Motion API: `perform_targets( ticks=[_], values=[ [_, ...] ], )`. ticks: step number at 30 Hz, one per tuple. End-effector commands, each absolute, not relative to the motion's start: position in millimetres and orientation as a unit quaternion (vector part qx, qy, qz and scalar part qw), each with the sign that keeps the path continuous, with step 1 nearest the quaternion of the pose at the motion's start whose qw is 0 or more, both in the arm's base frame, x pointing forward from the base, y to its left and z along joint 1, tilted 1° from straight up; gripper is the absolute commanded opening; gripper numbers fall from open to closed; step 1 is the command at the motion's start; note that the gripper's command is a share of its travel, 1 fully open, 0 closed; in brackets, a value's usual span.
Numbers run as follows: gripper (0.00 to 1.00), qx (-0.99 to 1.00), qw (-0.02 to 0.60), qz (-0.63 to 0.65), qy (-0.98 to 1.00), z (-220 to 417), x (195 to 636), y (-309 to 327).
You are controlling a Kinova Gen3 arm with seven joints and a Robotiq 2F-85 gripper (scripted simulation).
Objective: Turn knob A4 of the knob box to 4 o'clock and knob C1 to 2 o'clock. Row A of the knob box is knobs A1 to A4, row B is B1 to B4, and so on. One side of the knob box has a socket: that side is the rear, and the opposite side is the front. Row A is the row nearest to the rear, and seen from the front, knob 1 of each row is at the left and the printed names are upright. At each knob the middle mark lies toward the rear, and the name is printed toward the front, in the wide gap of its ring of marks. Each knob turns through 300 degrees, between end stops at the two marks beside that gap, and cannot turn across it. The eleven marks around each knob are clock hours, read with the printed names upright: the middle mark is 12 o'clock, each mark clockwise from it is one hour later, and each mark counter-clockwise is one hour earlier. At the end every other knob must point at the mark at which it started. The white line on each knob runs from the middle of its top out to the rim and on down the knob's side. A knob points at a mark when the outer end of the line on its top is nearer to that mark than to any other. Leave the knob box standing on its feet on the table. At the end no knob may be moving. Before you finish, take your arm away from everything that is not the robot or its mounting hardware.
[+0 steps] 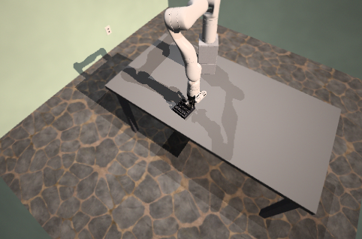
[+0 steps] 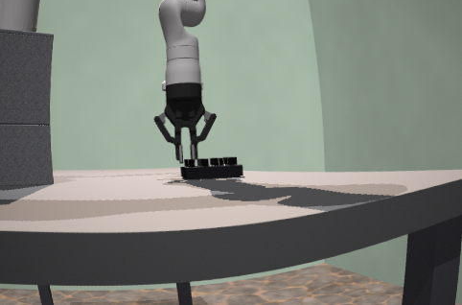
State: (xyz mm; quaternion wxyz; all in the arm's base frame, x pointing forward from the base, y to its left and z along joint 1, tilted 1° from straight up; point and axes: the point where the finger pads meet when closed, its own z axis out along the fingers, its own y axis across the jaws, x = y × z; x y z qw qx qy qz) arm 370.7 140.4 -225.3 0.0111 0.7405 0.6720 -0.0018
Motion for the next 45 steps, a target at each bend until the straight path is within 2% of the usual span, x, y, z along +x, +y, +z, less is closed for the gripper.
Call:
perform_targets(
  ticks=[1,28,45],
  values=[
    [0.19,0.74,0.012,-0.001,0.672,-224.6,371.6,140.6],
    [0.19,0.74,0.011,-0.001,0.672,-187.8,371.1,141.3],
    [0.19,0.74,0.011,-0.001,0.672,-186.6,371.1,141.3]
  ],
)
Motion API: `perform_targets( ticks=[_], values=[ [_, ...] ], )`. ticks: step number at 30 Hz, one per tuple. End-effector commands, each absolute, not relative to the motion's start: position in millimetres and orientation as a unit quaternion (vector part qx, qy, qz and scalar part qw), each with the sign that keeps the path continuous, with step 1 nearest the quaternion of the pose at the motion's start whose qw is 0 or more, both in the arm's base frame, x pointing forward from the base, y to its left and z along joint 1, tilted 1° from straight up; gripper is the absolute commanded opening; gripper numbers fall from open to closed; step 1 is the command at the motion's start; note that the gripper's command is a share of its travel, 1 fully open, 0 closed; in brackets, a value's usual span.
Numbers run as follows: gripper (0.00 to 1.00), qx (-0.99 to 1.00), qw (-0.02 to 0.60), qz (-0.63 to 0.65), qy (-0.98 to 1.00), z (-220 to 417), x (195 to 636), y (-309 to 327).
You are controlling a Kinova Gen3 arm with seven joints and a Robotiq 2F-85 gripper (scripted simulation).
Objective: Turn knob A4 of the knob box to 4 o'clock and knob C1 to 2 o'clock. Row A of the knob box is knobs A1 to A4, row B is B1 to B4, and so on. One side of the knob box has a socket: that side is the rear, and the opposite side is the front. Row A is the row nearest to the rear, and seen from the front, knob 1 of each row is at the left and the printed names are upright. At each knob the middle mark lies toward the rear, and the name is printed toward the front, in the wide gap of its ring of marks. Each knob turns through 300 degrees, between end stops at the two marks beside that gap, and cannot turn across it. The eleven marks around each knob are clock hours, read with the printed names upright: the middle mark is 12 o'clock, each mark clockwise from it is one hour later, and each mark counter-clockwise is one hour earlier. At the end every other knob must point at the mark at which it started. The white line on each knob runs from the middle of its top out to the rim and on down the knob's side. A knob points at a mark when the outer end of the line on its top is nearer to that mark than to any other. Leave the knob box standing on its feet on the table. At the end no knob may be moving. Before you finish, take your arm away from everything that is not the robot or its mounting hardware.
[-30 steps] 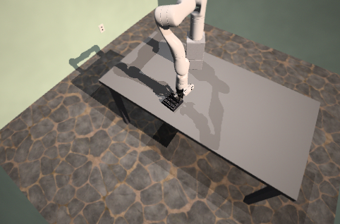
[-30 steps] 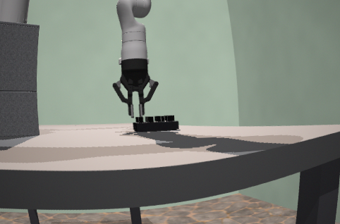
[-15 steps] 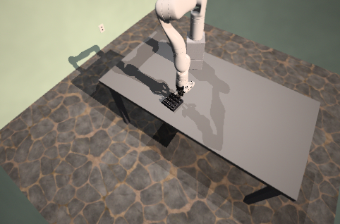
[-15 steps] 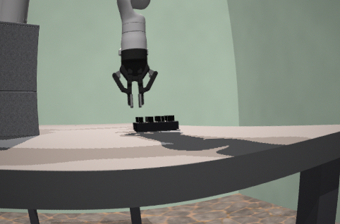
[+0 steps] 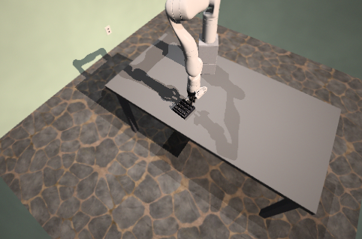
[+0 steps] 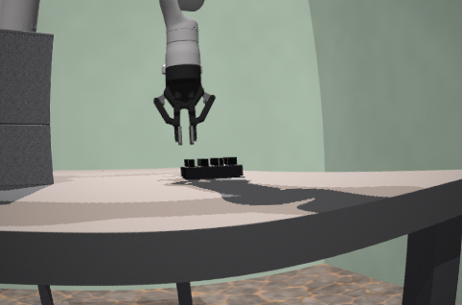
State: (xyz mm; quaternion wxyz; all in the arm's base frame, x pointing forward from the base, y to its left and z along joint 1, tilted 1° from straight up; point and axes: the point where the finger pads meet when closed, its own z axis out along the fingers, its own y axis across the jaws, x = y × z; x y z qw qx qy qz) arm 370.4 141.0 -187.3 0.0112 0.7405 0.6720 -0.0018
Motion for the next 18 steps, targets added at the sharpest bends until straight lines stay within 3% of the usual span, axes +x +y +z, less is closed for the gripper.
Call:
perform_targets(
  ticks=[1,18],
  values=[
    [0.19,0.74,0.011,-0.001,0.673,-186.6,371.1,141.3],
    [0.19,0.655,0.01,-0.002,0.756,-185.1,370.7,142.1]
  ],
)
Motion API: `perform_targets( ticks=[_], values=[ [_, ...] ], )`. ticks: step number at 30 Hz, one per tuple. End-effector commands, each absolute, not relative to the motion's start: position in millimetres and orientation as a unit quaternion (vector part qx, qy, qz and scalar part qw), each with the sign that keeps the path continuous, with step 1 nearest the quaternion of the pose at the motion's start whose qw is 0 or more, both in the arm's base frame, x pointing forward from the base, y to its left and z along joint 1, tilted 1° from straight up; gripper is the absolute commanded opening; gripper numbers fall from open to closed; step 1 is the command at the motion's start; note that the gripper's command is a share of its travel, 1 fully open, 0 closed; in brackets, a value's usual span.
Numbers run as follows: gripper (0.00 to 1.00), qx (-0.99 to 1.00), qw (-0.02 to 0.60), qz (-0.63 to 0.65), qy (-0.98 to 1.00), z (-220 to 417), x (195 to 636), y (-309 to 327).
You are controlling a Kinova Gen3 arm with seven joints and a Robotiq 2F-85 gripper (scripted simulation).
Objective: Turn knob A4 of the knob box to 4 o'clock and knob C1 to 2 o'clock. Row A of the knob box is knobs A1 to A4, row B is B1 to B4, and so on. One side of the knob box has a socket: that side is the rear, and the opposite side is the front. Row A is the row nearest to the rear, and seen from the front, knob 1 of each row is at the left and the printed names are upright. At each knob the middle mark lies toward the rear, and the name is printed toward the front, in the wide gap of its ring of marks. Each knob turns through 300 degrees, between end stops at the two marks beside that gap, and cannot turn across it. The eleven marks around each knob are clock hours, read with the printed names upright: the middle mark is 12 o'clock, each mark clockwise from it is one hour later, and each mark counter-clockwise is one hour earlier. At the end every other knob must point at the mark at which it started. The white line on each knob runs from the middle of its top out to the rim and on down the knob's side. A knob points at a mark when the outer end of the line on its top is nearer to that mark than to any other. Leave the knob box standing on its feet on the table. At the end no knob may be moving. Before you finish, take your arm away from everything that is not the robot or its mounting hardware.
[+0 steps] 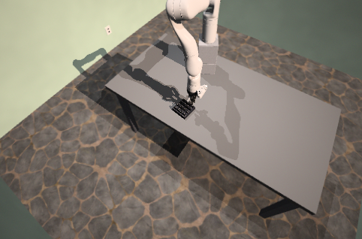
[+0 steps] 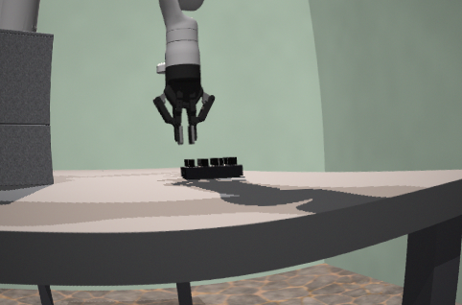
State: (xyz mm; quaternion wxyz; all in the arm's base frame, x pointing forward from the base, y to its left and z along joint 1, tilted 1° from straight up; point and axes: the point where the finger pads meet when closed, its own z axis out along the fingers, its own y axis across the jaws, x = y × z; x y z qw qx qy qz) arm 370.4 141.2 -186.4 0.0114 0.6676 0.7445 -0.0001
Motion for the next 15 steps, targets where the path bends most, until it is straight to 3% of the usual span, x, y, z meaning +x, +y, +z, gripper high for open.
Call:
perform_targets(
  ticks=[1,15],
  values=[
    [0.19,0.641,0.01,-0.002,0.767,-184.9,370.7,142.2],
    [0.19,0.374,0.007,-0.004,0.927,-181.0,369.7,143.7]
  ],
)
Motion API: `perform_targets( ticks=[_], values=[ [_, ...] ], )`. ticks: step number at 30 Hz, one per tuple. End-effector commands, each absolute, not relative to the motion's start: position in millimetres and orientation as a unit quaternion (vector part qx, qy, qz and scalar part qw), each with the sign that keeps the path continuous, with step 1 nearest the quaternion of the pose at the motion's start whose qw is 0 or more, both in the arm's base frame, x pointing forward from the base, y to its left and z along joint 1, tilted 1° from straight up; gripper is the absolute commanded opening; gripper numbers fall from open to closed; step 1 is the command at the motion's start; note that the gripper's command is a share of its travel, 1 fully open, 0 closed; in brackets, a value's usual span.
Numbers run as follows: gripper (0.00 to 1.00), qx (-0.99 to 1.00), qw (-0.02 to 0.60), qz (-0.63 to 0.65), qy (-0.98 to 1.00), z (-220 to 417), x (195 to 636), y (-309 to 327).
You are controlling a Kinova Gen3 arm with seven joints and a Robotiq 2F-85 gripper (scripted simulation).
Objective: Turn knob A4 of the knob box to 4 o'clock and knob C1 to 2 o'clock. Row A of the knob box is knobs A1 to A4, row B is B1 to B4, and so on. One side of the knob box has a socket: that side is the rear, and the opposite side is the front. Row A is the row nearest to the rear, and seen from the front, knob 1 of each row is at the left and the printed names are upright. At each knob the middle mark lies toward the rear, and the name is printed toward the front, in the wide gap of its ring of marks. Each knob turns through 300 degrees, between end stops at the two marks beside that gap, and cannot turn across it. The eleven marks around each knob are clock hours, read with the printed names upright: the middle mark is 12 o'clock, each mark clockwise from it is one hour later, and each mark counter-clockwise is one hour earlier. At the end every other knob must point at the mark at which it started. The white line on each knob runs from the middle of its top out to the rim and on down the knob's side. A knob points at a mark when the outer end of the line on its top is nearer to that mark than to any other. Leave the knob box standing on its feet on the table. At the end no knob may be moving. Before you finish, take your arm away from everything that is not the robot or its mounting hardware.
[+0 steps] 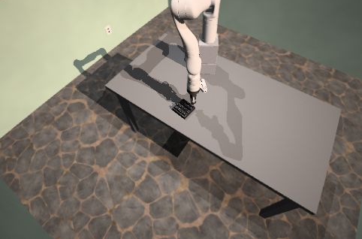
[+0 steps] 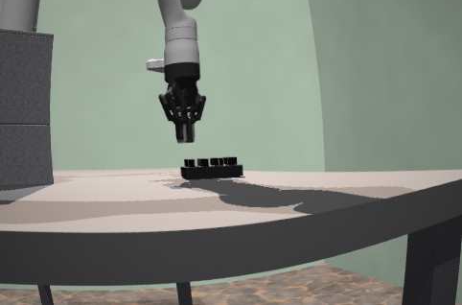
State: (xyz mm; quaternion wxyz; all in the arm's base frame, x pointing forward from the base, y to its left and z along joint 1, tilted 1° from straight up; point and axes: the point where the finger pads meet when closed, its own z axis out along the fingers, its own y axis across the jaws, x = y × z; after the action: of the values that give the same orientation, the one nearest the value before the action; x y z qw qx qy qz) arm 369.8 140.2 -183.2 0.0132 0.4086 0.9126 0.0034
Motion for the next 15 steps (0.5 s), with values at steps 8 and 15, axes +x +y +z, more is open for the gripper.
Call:
perform_targets(
  ticks=[8,15],
  values=[
    [0.19,0.114,0.005,-0.005,0.993,-177.6,369.1,144.4],
    [0.19,-0.061,0.004,-0.007,0.998,-175.3,368.9,144.5]
  ],
)
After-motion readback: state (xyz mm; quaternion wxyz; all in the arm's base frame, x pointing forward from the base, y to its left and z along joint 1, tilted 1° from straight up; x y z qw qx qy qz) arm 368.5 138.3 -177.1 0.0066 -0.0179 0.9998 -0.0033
